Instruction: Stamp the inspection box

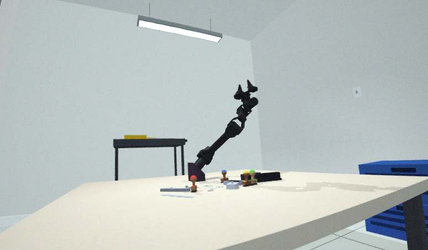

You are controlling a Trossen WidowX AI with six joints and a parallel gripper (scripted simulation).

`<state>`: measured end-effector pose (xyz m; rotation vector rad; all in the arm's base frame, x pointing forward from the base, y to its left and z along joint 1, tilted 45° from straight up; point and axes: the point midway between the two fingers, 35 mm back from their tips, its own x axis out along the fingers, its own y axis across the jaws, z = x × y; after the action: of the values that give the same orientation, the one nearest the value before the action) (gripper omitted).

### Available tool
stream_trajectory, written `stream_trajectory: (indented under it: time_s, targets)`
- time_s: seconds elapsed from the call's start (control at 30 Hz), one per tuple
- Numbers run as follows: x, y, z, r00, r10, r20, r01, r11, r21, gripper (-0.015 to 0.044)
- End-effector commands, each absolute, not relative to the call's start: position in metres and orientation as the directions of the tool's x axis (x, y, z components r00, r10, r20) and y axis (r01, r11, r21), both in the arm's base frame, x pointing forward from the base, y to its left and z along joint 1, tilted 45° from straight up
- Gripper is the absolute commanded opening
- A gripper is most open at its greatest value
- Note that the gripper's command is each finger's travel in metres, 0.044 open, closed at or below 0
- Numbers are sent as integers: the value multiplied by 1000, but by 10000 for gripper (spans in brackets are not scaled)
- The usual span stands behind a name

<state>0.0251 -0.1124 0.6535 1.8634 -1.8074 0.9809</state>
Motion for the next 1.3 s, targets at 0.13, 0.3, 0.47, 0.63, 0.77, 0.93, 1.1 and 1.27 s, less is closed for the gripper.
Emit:
stream_trajectory:
  time_s: [0.13,0.3,0.47,0.63,0.77,0.93,1.1,1.27]
  targets:
    - [-1,-109,655,-146,-701,698,-952,-92,-291,269]
    - [-62,-91,656,-337,-631,698,-877,-60,-478,218]
    - [-113,-61,653,-514,-525,678,-785,-32,-619,218]
    - [-154,-19,645,-662,-383,644,-683,-44,-729,218]
    - [-181,27,635,-764,-232,602,-600,-89,-795,218]
    - [-200,93,618,-845,-20,534,-522,-182,-833,218]
    - [-200,164,595,-871,203,448,-491,-299,-818,218]
    - [-180,235,568,-839,420,346,-516,-414,-749,218]
